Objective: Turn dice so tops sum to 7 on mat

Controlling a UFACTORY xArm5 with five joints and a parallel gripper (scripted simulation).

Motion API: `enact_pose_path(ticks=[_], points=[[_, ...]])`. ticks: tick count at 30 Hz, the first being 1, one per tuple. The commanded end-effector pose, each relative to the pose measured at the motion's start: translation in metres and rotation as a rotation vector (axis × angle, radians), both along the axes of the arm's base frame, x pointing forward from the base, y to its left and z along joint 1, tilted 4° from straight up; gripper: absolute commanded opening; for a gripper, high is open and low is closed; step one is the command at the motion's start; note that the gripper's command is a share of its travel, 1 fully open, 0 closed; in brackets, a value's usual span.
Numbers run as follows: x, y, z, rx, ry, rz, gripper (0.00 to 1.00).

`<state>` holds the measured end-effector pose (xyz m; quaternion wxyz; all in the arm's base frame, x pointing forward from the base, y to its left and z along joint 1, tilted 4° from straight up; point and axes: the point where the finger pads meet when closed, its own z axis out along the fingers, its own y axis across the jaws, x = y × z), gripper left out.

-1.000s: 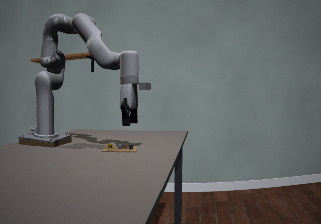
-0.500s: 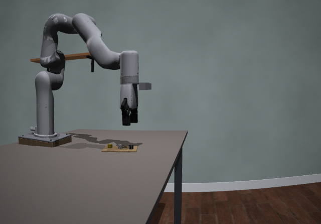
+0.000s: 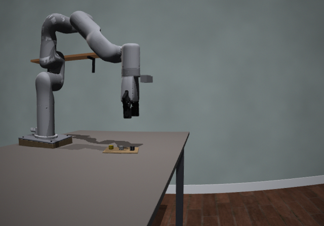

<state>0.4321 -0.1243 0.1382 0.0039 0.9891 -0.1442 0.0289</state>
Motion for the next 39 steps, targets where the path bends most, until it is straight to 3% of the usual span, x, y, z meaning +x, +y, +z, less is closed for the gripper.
enact_pose_path(ticks=[1, 7, 12, 39], points=[[0.0, 0.001, 0.026, -0.001, -0.003, 0.0, 1.0], [-0.001, 0.003, 0.047, -0.001, -0.003, 0.0, 1.0], [-0.001, 0.003, 0.051, -0.001, -0.003, 0.0, 1.0], [-0.001, 0.003, 0.052, -0.001, -0.003, 0.0, 1.0]])
